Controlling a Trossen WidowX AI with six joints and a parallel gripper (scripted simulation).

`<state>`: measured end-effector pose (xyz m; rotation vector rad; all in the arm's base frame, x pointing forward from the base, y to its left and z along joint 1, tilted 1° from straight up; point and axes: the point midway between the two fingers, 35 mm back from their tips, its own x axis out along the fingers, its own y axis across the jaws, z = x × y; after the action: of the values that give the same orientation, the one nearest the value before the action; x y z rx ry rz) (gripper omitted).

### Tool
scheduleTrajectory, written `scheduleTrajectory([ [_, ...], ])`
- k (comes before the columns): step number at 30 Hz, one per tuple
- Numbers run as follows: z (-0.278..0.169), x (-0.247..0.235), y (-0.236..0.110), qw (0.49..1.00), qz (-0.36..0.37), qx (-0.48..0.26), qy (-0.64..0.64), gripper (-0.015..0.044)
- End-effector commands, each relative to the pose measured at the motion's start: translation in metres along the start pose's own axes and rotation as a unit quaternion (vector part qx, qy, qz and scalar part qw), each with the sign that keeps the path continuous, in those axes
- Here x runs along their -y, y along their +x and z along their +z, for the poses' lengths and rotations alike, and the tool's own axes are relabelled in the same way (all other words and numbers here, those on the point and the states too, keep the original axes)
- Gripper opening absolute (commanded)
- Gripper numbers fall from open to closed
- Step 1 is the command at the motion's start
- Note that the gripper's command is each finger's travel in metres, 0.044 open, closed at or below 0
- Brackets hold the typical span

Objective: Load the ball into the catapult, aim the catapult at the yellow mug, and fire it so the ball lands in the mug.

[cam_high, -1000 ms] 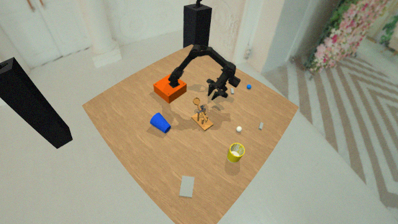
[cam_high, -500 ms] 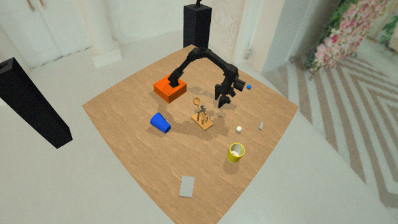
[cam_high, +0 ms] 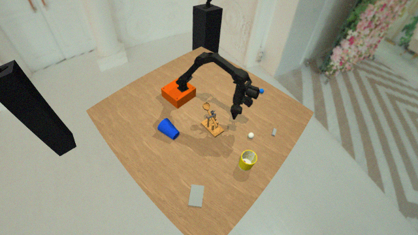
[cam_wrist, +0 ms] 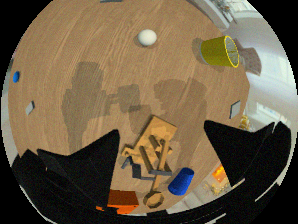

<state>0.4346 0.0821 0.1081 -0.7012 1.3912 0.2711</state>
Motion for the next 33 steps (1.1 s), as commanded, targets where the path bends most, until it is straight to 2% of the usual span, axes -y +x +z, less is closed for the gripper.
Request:
scheduleTrajectory([
  [1, 0.012, 0.022, -0.004, 0.998, 0.004, 0.036, 0.047, 0.0440],
  [12, 0.038, 0.105, -0.027, 0.971, 0.003, 0.156, 0.181, 0.0440],
  [24, 0.040, 0.213, -0.067, 0.907, -0.015, 0.296, 0.299, 0.0440],
  [33, 0.038, 0.210, -0.072, 0.906, -0.011, 0.293, 0.304, 0.0440],
])
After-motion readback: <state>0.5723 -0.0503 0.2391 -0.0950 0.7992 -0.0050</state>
